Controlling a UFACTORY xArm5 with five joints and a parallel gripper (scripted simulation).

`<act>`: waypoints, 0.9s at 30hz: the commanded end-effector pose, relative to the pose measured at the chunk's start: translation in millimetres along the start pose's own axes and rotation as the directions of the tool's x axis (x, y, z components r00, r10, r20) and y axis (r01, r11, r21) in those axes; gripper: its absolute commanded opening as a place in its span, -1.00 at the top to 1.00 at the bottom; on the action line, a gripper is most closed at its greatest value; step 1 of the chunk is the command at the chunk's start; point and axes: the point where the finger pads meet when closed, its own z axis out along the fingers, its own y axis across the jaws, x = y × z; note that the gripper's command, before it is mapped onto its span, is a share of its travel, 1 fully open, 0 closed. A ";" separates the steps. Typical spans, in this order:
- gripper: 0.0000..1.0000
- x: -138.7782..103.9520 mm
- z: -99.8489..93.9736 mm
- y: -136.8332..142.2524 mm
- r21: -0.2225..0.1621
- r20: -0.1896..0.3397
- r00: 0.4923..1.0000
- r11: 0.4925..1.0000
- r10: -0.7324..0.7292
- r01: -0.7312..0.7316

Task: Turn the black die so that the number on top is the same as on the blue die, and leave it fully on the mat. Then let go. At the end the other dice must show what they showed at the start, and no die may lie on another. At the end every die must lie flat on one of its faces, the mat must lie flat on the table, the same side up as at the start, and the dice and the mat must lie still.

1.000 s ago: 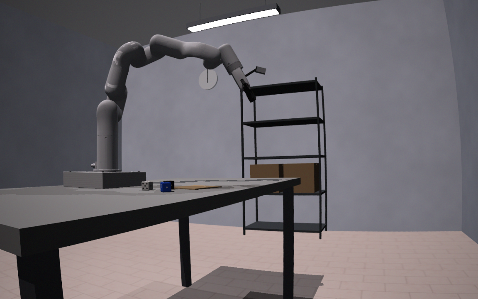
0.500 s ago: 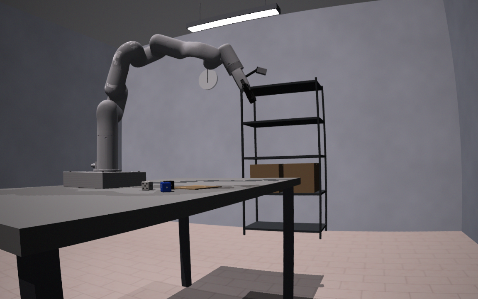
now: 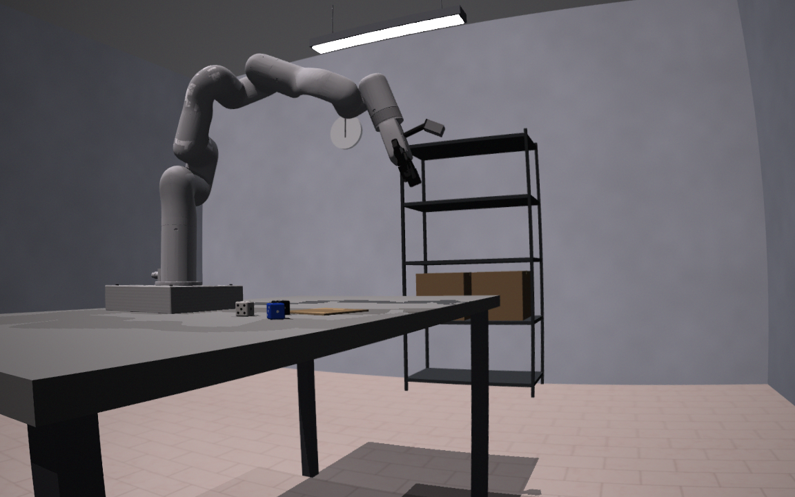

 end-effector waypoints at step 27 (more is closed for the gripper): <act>-1.00 -175.2 60.3 285.9 -0.123 0.269 0.945 0.980 0.187 -0.159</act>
